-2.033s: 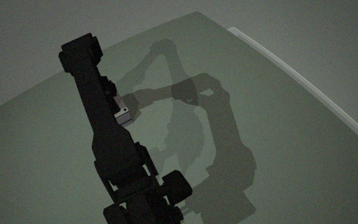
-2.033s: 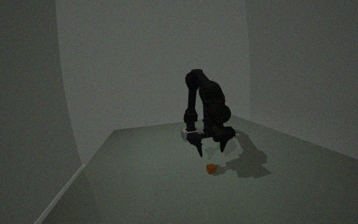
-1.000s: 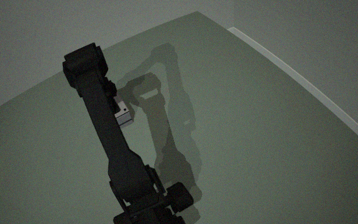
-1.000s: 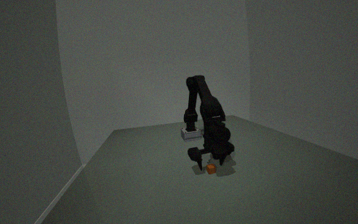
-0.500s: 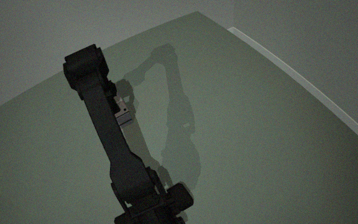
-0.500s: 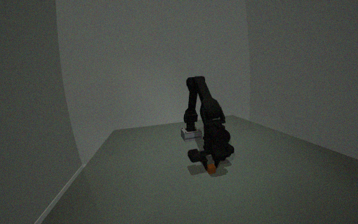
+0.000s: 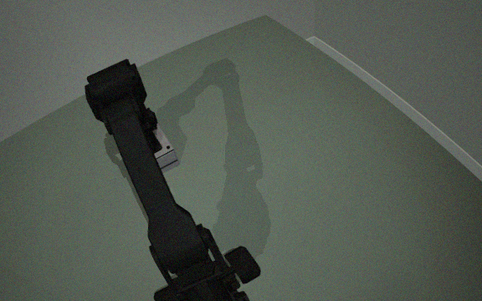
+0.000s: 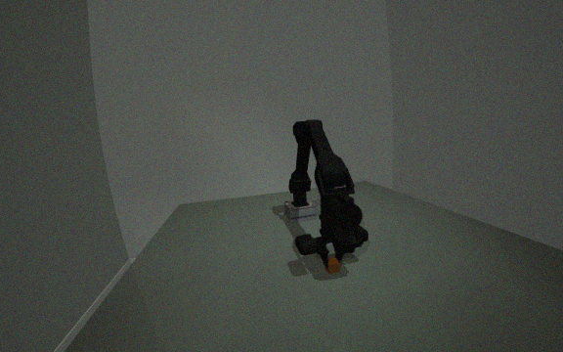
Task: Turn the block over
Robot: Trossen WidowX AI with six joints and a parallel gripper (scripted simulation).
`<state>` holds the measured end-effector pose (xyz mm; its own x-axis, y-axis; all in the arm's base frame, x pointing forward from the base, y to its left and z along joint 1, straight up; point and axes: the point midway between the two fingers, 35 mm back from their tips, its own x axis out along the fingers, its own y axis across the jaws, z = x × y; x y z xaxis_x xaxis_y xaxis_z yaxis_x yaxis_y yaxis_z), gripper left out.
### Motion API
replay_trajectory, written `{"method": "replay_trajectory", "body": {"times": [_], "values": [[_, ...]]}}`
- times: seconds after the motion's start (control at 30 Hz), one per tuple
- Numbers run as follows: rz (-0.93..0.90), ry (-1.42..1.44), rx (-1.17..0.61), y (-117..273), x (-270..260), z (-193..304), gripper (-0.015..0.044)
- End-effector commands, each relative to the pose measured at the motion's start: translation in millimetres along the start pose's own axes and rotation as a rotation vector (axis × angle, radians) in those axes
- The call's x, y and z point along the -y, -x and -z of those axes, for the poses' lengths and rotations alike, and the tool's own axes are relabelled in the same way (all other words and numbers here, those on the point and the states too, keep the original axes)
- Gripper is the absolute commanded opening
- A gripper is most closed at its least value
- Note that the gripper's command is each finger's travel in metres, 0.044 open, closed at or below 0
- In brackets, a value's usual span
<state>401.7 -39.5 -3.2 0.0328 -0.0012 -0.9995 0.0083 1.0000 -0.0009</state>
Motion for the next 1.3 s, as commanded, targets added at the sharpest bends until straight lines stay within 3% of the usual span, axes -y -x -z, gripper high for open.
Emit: {"method": "replay_trajectory", "body": {"times": [0.0, 0.2, 1.27], "values": [[0.004, -0.005, 0.0, 0.9, 0.6, 0.0, 0.0], [0.004, -0.005, 0.0, 29.8, 0.5, -0.1, 0.0], [0.003, -0.007, 0.396, 17.6, 1.1, -0.8, 0.0]]}}
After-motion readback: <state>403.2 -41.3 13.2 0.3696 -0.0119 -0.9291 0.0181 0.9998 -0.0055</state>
